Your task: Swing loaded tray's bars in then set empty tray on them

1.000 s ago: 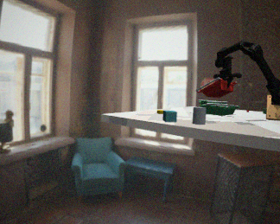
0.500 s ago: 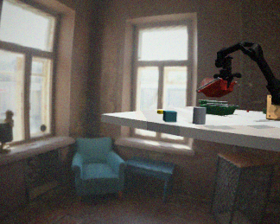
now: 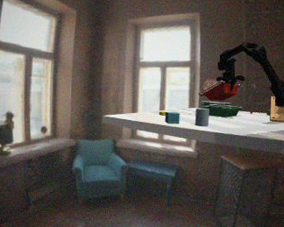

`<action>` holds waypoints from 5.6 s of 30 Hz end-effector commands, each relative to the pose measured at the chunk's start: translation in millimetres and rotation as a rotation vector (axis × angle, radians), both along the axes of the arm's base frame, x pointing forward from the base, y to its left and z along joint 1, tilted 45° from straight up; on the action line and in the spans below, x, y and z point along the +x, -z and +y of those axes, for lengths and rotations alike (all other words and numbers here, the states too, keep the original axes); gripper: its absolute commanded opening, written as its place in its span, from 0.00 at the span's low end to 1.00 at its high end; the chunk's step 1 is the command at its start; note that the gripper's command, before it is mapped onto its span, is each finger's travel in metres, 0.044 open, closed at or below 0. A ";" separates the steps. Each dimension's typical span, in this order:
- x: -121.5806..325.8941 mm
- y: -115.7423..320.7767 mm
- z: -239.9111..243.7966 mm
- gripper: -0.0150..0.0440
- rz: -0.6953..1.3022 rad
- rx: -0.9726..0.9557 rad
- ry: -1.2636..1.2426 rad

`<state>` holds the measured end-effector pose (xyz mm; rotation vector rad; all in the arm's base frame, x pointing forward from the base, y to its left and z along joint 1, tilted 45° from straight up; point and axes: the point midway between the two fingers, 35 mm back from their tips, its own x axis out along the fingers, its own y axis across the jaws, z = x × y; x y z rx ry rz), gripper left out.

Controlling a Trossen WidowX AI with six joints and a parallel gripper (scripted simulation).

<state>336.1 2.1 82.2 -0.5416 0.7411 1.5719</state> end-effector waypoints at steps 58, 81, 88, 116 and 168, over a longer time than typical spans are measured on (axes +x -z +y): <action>-22.8 39.6 36.7 0.25 -0.016 0.004 0.016; -26.9 43.5 41.1 0.25 -0.016 0.004 0.016; -26.9 43.5 41.1 0.25 -0.016 0.004 0.016; -26.9 43.5 41.1 0.25 -0.016 0.004 0.016; -31.1 48.1 46.2 0.25 -0.015 0.005 0.016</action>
